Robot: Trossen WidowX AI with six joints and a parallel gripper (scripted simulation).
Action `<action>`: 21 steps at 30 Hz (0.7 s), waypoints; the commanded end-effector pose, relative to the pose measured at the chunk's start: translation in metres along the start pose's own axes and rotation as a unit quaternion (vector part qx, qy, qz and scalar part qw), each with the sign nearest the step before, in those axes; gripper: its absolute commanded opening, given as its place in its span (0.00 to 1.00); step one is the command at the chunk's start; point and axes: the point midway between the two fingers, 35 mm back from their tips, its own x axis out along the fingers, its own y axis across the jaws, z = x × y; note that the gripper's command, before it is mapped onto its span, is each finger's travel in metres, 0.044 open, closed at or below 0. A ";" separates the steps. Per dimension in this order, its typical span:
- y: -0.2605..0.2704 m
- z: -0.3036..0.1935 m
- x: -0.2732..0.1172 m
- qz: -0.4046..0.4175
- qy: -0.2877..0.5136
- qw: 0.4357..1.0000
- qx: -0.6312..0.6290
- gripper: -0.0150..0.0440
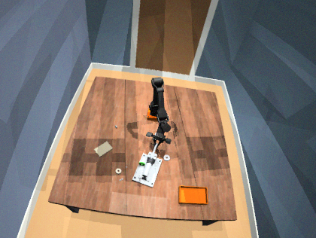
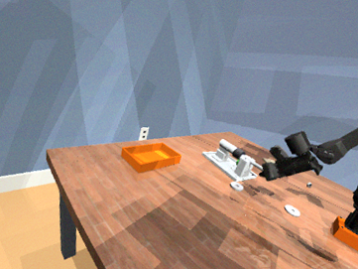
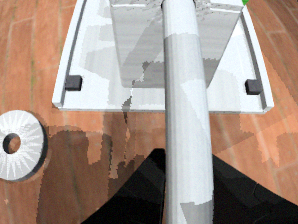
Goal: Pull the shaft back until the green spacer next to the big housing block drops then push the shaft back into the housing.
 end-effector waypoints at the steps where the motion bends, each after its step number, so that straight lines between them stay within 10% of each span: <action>1: 0.001 0.006 0.001 0.002 -0.005 1.000 0.000 0.25; 21: 0.001 0.011 0.007 0.001 -0.005 1.000 0.000 0.25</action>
